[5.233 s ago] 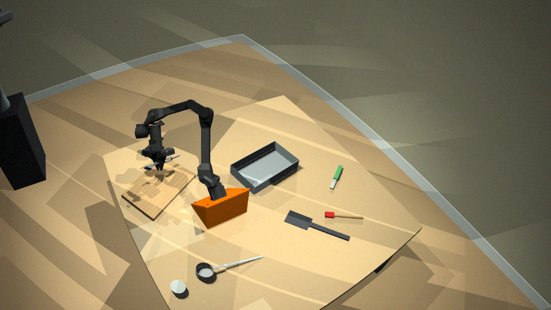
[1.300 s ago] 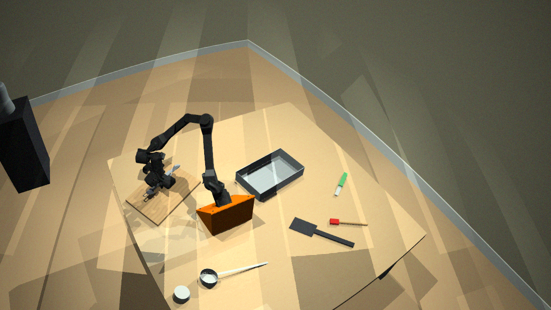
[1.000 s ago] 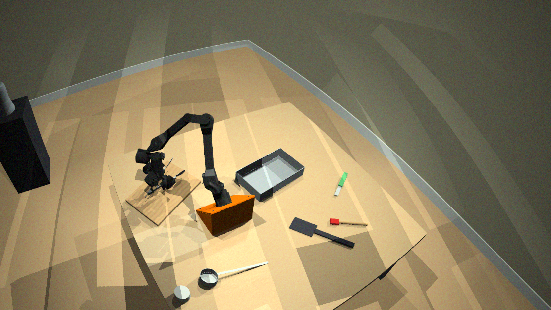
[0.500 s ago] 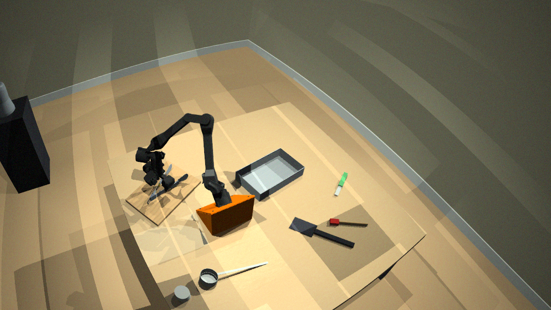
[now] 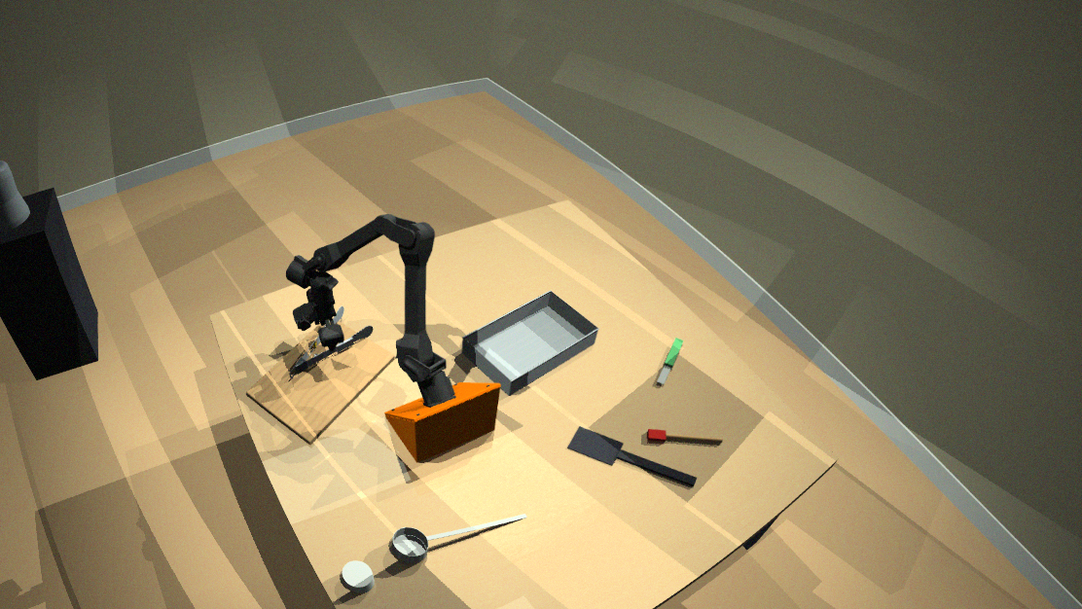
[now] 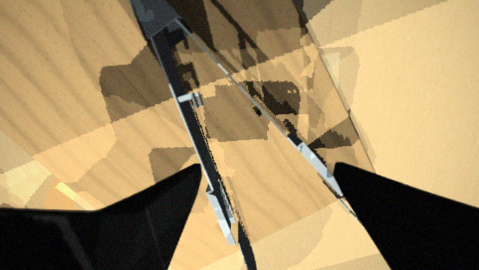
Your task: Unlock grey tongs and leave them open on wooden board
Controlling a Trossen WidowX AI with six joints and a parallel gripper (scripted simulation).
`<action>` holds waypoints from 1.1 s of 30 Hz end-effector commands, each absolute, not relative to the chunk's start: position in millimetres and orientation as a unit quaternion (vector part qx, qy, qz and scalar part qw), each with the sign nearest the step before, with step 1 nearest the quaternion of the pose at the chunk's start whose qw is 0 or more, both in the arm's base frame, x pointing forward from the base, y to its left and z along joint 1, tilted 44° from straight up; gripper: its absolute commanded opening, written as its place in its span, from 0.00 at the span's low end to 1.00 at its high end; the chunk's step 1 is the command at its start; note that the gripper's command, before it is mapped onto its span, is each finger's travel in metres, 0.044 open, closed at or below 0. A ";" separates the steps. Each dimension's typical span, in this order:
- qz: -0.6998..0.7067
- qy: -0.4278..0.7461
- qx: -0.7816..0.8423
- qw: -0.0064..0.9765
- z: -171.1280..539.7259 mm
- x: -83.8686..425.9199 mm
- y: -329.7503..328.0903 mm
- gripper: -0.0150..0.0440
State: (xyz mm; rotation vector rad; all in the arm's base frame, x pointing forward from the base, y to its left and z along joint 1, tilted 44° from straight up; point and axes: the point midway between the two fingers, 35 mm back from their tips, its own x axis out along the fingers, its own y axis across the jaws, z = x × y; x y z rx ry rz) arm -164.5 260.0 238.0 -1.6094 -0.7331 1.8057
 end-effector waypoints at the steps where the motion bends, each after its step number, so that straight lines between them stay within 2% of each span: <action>1: 0.690 -0.256 -0.590 0.332 248.1 -153.8 267.3 1.00; 26: 0.665 -0.173 -0.559 0.464 277.3 -83.0 293.0 1.00; 33: 0.611 -0.108 -0.580 0.527 277.3 -19.8 305.0 1.00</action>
